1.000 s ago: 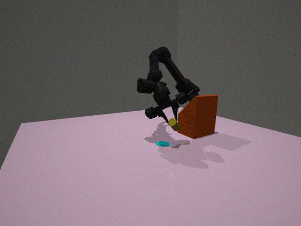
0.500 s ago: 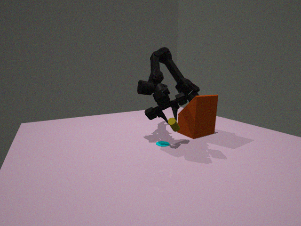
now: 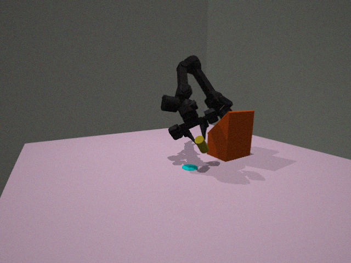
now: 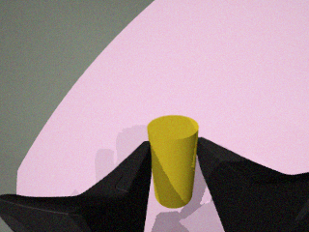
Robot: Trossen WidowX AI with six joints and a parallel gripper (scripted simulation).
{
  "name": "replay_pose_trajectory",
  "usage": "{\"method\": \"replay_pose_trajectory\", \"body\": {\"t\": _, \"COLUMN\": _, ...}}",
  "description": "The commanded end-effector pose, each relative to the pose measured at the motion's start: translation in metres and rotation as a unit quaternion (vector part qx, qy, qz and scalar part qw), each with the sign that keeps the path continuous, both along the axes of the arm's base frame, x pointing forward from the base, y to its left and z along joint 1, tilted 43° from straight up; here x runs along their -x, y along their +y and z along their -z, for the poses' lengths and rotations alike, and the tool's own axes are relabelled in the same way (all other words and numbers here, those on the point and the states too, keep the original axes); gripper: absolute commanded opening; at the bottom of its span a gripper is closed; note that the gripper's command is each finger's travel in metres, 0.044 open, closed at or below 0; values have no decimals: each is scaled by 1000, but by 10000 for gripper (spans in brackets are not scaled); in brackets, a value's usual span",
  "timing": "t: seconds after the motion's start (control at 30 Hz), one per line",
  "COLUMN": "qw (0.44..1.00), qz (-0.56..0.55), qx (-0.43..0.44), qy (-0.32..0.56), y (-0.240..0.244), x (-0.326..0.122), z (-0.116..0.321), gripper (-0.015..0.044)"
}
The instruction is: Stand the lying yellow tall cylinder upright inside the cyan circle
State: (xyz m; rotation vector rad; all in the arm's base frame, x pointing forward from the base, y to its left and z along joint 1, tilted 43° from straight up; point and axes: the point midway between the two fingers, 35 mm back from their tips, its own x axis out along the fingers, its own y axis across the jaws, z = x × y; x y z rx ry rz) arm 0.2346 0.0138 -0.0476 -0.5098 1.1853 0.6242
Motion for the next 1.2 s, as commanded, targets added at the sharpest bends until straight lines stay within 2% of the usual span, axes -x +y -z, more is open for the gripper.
{"method": "replay_pose_trajectory", "body": {"t": 0.0, "qw": 1000, "qz": -8, "qx": -10, "qy": -15, "y": 1, "x": 0, "z": -2, "gripper": 105}}
{"method": "replay_pose_trajectory", "body": {"t": 1.17, "qw": 989, "qz": -49, "qx": -57, "qy": -126, "y": -2, "x": -1, "z": -15, "gripper": 105}}
